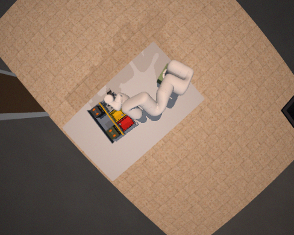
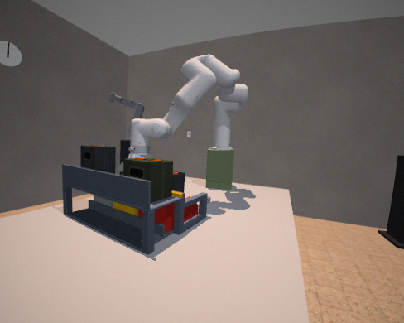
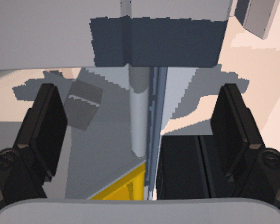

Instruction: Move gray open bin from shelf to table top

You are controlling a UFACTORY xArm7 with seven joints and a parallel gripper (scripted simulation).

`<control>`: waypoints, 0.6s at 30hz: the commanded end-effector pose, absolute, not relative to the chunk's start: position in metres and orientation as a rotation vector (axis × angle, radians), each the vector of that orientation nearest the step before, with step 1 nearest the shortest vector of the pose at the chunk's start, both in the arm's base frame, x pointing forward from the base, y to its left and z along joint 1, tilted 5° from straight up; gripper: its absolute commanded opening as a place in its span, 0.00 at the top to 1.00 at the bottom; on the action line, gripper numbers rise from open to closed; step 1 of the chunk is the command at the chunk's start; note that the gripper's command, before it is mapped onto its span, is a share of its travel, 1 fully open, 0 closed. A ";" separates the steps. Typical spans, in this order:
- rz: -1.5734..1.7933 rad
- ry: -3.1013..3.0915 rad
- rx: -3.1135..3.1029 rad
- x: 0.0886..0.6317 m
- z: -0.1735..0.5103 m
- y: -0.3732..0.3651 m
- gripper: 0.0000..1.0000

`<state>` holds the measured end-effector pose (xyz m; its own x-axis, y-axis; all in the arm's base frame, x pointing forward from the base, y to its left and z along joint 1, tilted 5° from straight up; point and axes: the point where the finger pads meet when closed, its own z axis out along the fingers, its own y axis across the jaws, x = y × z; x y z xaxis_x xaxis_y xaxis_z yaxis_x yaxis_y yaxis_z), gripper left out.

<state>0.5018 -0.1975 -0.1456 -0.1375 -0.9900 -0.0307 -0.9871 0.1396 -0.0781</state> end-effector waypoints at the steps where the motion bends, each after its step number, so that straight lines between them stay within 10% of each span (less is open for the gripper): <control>1: -0.066 2.313 -2.011 0.503 -0.143 -0.199 0.00; 16: -0.066 2.313 -2.011 0.503 -0.143 -0.199 0.00; 17: -0.066 2.313 -2.011 0.503 -0.143 -0.199 1.00; 18: -0.066 2.313 -2.011 0.503 -0.143 -0.199 1.00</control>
<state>0.5018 -0.1976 -0.1449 -0.1376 -0.9900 -0.0307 -0.9871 0.1396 -0.0782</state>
